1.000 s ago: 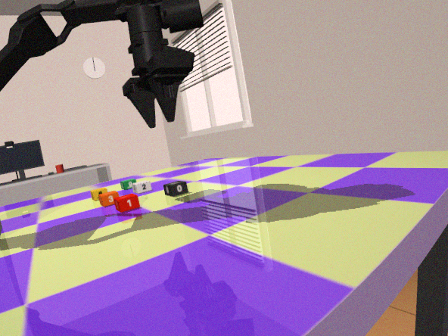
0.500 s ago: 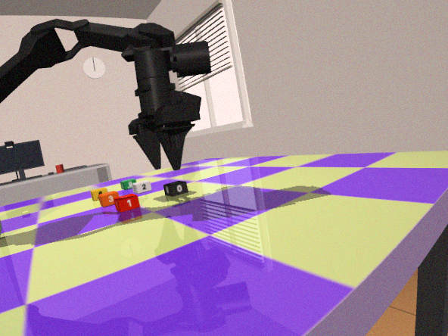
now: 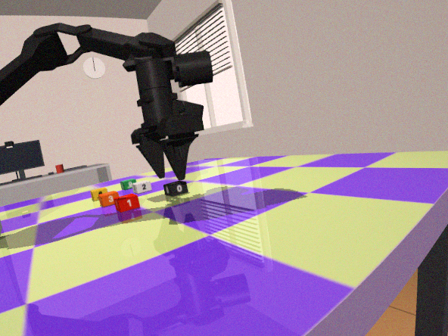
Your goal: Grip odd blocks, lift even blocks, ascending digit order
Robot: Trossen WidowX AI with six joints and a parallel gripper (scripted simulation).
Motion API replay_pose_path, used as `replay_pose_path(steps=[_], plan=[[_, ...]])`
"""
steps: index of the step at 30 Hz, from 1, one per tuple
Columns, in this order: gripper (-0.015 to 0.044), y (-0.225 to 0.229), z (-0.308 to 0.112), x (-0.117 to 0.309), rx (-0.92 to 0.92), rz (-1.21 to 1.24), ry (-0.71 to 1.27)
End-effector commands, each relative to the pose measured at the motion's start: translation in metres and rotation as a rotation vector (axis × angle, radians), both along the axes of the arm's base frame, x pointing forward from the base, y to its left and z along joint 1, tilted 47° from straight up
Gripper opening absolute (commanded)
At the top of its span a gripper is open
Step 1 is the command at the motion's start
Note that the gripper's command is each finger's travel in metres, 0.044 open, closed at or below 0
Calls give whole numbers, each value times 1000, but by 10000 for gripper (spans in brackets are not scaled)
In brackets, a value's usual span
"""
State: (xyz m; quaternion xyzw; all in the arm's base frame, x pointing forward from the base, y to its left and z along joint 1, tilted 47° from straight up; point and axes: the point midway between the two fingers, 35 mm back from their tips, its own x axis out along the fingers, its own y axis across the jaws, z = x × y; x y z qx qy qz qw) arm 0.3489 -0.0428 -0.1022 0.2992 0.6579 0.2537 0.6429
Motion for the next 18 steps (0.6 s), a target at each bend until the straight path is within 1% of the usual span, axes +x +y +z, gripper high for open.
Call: replay_pose_path(steps=[1,11,18], plan=[[400,6,-5,0,3,-4,1],[400,15,-14,0,5,-5,0],[216,15,-14,0,5,-5,0]])
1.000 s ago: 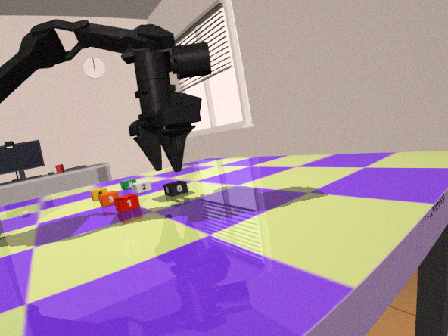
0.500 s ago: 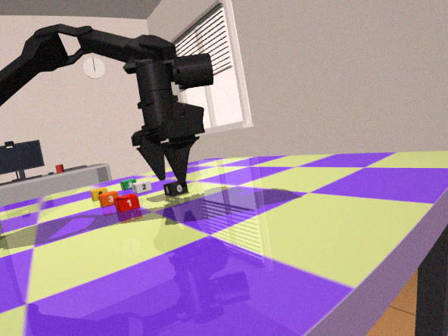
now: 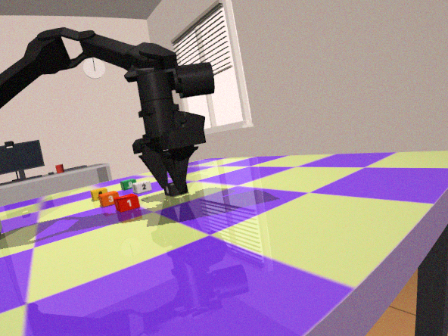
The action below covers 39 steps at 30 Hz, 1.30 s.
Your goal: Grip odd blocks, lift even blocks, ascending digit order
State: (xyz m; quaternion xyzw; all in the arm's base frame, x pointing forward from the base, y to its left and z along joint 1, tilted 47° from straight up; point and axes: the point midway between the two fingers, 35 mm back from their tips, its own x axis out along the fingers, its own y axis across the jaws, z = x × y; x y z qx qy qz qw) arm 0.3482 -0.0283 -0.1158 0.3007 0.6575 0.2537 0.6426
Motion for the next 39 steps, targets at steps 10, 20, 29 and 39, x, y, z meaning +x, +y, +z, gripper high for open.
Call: replay_pose_path(steps=[10,20,29,39], plan=[[120,1,0,0,2,-3,-1],[120,1,0,0,2,-3,-1],[120,-10,10,0,1,-3,-1],[120,-10,10,0,1,-3,-1]])
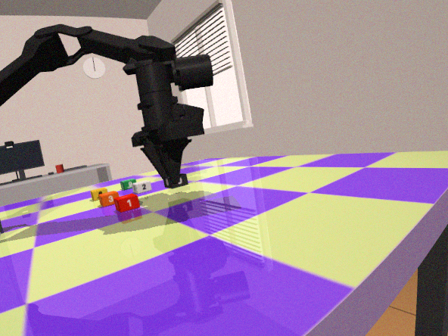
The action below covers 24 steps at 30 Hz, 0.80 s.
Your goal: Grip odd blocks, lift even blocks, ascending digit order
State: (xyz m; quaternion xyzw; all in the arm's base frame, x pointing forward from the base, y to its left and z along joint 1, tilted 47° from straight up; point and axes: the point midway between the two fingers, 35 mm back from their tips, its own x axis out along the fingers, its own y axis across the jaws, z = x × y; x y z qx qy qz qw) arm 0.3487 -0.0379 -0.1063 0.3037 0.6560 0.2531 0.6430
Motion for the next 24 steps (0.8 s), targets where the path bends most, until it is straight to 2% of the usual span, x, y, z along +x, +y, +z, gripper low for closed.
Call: replay_pose_path(steps=[1,23,24], plan=[[120,-1,0,0,-2,3,0],[120,10,-10,0,-1,3,0],[146,10,-10,0,-1,3,0]])
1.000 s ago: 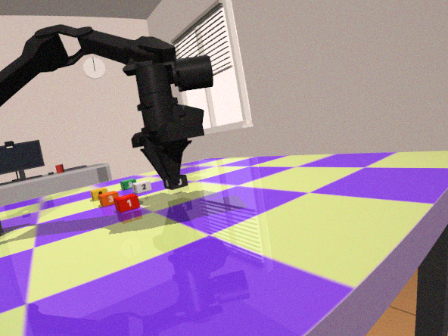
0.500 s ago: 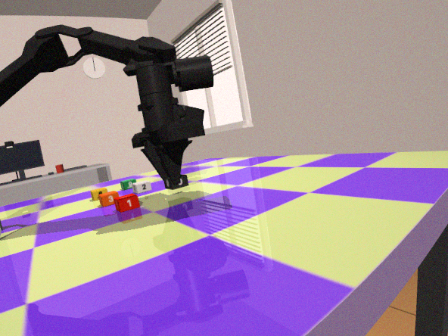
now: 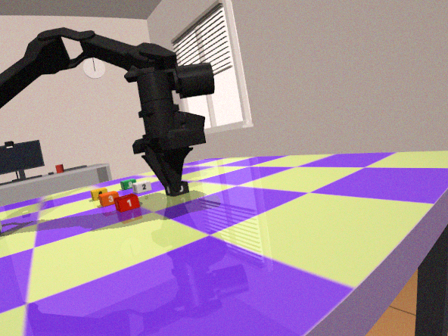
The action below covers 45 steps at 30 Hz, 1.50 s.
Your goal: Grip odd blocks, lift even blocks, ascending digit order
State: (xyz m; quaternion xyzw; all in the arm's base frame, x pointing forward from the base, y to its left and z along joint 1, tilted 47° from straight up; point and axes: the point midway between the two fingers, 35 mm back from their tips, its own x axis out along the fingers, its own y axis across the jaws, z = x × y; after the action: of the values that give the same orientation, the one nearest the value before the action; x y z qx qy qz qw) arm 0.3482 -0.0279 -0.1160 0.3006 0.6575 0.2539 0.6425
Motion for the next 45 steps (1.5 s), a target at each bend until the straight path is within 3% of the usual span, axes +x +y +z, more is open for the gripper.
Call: replay_pose_path(steps=[1,10,22,29,33,45], plan=[[173,0,0,0,2,-3,-1],[400,0,0,0,2,-3,-1],[400,-26,25,0,0,-3,0],[216,-84,79,0,-4,-4,1],[120,-85,81,-1,-4,-4,1],[120,-86,81,-2,-4,-4,1]])
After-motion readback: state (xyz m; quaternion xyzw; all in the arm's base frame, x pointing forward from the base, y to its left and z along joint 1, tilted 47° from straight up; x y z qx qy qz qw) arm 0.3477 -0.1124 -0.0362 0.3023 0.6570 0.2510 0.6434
